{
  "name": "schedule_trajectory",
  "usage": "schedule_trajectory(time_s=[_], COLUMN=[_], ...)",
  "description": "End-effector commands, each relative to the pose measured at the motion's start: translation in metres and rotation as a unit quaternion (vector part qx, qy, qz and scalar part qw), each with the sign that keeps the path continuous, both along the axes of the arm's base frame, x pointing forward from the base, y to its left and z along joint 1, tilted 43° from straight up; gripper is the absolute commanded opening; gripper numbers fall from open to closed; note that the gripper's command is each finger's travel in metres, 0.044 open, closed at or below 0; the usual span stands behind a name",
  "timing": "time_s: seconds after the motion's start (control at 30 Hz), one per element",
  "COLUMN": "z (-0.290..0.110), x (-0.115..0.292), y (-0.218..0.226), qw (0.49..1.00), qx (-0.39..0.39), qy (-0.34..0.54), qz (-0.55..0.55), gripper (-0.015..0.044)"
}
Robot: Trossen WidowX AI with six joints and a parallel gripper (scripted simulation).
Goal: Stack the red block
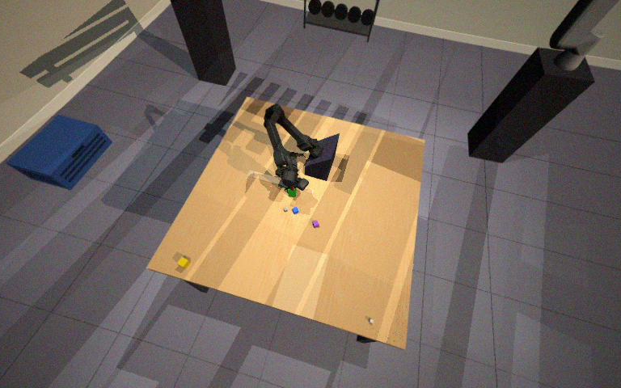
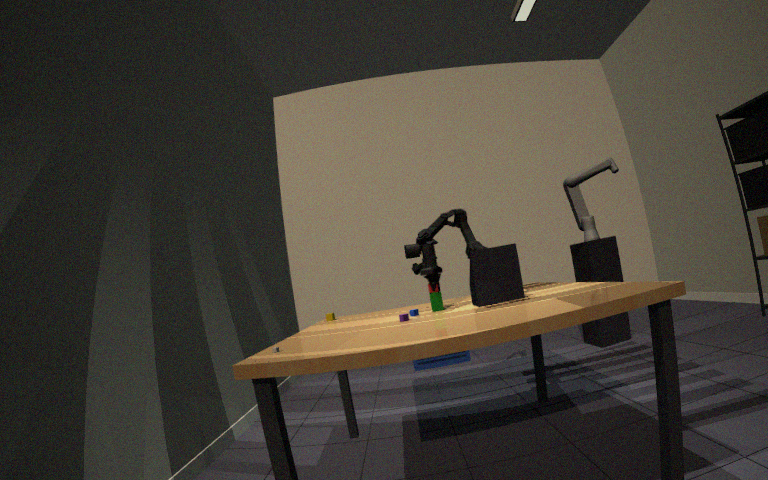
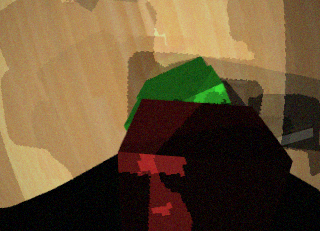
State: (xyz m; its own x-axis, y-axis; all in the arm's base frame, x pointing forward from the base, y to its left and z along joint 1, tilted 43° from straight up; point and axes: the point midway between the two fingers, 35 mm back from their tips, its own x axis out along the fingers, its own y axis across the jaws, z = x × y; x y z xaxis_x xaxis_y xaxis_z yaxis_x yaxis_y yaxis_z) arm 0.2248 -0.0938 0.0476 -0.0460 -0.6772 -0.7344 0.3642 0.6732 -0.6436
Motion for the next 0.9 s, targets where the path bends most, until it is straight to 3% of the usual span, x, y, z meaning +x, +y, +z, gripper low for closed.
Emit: schedule_trajectory(time_s=[0.0,0.7,0.87], z=[-0.0003,0.0019,-0.0007], x=[-0.0007,-0.0002,-0.0010], y=[-0.0009,0.0014,-0.0004], qw=[1.000,1.000,1.000], qx=[-0.002,-0.002,0.000], qy=[0.002,0.002,0.003], qz=[0.001,0.001,0.001], gripper=[0.0000,0.0000,0.0131])
